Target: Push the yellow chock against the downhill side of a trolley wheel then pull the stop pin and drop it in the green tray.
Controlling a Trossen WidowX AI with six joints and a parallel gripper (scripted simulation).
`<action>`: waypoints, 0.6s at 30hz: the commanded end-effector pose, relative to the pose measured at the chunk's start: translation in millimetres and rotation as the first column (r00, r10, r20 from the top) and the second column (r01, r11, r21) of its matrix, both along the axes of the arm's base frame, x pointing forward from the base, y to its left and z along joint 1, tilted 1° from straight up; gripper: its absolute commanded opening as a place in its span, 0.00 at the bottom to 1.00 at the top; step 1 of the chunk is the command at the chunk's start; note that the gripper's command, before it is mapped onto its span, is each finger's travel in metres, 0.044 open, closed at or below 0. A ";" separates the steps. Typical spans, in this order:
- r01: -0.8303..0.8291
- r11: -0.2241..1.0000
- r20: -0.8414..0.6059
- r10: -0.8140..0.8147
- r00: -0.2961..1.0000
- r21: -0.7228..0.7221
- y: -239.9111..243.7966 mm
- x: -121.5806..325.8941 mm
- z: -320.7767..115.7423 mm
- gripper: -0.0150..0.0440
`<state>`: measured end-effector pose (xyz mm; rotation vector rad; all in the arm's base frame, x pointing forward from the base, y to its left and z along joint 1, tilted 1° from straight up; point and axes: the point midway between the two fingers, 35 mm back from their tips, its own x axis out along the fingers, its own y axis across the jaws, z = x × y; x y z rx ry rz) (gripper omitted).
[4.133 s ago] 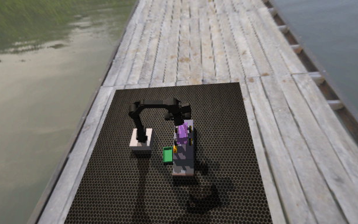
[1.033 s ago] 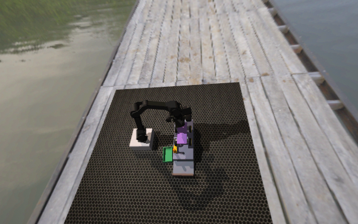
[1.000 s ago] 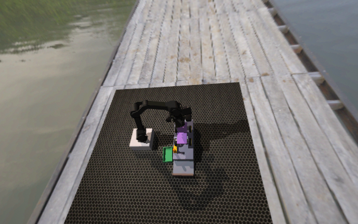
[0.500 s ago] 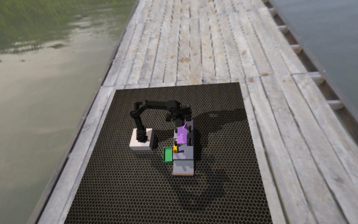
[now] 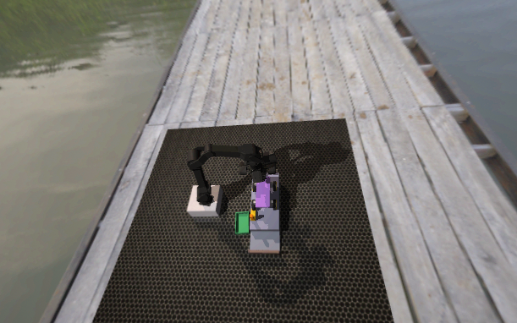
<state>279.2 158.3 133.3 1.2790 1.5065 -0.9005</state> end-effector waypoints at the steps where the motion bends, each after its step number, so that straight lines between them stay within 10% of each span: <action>1: -0.006 1.000 0.007 0.006 1.000 0.007 0.5 0.0 5.3 0.25; 18: -0.006 1.000 0.008 0.006 1.000 0.007 1.0 -0.2 13.5 0.25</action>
